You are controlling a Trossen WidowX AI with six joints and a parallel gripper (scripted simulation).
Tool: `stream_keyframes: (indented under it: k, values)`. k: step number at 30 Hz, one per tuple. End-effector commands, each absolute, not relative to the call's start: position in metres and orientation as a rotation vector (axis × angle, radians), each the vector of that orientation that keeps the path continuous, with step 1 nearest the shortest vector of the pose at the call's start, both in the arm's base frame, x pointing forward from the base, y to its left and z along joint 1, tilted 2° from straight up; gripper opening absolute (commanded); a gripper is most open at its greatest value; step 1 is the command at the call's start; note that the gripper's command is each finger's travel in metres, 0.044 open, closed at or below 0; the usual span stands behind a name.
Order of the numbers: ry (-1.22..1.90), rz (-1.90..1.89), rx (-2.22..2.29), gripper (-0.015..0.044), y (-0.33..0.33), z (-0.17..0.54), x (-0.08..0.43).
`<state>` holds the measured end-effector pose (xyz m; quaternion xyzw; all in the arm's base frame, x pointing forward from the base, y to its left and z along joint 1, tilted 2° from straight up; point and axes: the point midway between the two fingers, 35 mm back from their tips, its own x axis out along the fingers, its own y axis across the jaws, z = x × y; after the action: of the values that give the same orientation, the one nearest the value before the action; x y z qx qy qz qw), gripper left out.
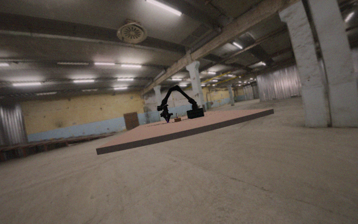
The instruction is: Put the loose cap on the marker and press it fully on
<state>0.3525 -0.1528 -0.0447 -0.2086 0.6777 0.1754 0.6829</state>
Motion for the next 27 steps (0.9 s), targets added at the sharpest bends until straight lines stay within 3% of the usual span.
stream_keyframes:
  k: [1,27]
  values:
    - [1.521,0.395,-0.473,0.0000,-0.153,-0.037,0.353]
    - [1.521,0.397,-0.471,0.0000,-0.124,0.029,0.340]
